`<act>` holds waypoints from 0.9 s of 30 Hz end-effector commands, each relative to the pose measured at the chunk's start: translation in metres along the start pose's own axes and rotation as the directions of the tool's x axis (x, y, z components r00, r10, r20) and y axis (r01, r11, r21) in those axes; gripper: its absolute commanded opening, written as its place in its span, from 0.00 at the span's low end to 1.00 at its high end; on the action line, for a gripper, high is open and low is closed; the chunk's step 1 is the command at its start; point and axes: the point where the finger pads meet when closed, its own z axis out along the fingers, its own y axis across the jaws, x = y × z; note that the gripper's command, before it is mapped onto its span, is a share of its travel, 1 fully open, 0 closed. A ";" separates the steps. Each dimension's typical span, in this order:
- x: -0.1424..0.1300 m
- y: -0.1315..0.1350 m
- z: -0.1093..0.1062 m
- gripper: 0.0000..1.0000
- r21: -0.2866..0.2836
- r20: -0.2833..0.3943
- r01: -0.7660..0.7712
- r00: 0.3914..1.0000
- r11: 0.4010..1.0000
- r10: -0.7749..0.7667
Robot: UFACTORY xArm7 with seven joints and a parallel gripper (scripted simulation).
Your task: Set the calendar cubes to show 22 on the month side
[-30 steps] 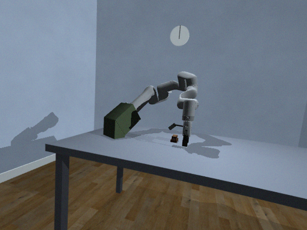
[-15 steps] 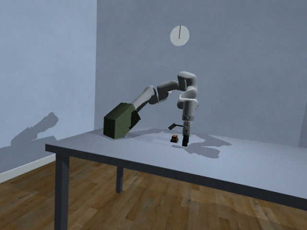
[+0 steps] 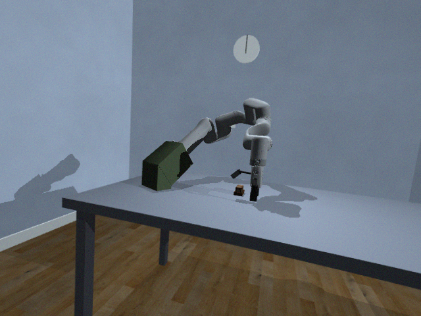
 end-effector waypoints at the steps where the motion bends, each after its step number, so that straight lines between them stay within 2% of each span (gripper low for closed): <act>1: -0.001 -0.002 -0.002 1.00 0.004 0.003 0.000 1.000 1.000 0.000; 12: -0.001 -0.002 -0.006 1.00 0.004 0.003 0.000 1.000 1.000 0.000; 18: -0.001 -0.001 -0.019 1.00 0.004 0.003 0.000 1.000 1.000 0.000; 27: -0.001 -0.001 -0.056 1.00 0.004 0.003 0.000 1.000 1.000 0.000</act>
